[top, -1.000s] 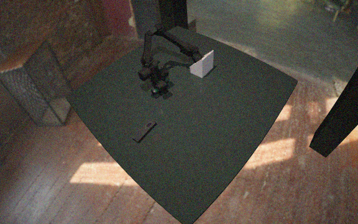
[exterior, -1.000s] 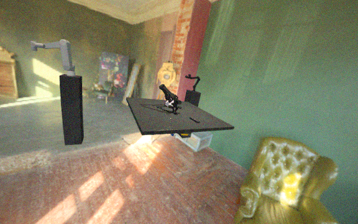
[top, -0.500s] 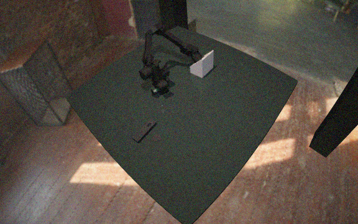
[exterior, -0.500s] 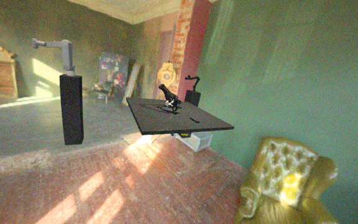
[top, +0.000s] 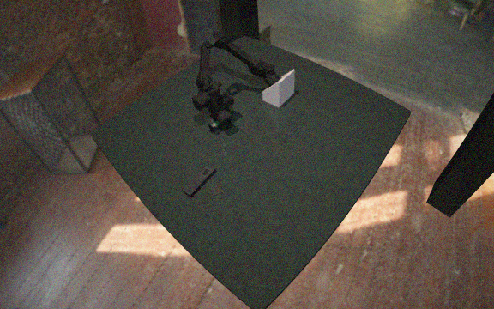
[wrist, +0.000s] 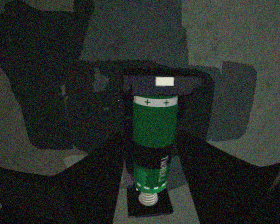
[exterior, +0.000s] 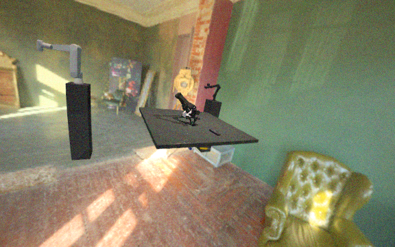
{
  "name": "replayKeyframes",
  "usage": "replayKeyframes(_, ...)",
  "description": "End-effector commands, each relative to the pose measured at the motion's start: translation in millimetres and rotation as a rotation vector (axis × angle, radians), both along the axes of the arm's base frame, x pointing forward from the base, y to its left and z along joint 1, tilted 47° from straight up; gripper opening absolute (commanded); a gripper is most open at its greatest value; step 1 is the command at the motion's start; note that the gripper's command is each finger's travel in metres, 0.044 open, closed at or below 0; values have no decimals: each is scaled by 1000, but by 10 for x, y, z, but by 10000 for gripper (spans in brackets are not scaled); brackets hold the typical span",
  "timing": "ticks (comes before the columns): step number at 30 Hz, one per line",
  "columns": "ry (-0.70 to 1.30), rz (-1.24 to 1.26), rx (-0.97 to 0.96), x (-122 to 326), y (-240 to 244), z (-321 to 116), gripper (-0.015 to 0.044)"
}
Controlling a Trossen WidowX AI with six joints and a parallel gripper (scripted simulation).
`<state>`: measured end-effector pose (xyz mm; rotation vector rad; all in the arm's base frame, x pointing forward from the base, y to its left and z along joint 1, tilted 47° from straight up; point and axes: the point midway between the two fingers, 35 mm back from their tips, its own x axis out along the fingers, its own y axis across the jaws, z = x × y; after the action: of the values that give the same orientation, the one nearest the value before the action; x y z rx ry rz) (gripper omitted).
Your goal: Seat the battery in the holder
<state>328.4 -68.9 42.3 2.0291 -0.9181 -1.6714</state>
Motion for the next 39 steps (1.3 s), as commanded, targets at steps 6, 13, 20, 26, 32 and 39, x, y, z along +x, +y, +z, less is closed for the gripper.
replayKeyframes(6,0,-1,0,-14,104,97,183)
replayKeyframes(13,7,2,3,-34,203,157,262)
replayKeyframes(20,1,-1,4,-109,643,572,440)
replayKeyframes(26,1,-1,4,-123,672,562,440)
replayKeyframes(32,1,-1,4,-123,672,562,440)
replayKeyframes(39,1,-1,4,-123,672,562,440)
